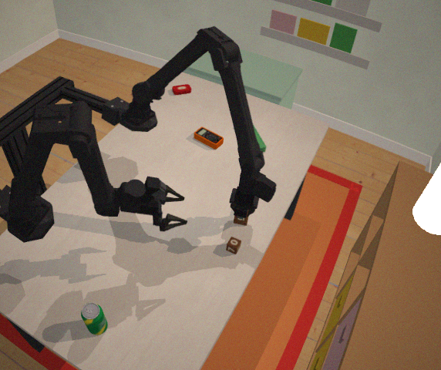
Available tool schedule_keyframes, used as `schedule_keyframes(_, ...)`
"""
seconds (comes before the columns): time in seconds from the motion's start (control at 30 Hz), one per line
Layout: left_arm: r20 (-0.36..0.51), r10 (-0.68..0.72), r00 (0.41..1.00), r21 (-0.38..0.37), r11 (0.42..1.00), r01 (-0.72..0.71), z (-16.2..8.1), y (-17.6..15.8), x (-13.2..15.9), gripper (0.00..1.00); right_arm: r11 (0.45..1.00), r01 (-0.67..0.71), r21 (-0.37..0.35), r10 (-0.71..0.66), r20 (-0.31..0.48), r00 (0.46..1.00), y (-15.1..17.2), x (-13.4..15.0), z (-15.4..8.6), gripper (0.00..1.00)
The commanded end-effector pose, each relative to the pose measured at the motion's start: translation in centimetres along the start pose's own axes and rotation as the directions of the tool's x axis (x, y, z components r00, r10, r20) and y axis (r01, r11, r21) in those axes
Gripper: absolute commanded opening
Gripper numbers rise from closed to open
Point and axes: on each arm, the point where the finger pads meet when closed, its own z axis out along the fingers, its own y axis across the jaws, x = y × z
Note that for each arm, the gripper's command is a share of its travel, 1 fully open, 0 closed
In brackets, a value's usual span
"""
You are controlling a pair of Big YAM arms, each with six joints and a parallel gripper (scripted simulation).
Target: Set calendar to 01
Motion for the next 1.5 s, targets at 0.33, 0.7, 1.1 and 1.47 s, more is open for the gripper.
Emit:
schedule_keyframes(0.33, 0.003, -0.003, 1.000, -0.008, 1.000, 0.003, 0.2, 0.6, -0.1, 0.36, 1.000, -0.001, 0.005, 0.001, 0.024, 1.000, -0.2, -0.8, 0.1, 1.00)
schedule_keyframes(0.7, 0.008, -0.002, 1.000, -0.015, 1.000, 0.002, -3.0, 0.4, -0.7, 0.35, 1.000, -0.001, 0.005, 0.001, 0.024, 1.000, -0.2, -0.8, 0.1, 1.00)
schedule_keyframes(1.1, 0.010, 0.039, 0.999, -0.019, 0.999, -0.038, -4.3, 1.0, 1.6, 0.35, 1.000, 0.008, -0.026, -0.008, 0.013, 1.000, 1.4, -0.3, 0.9, 1.00)
schedule_keyframes(1.47, 0.009, 0.033, 0.999, 0.002, 0.999, -0.033, -1.3, 1.7, 12.6, 0.35, 0.970, 0.071, -0.234, -0.071, 0.009, 0.997, 14.3, -0.1, 7.5, 1.00)
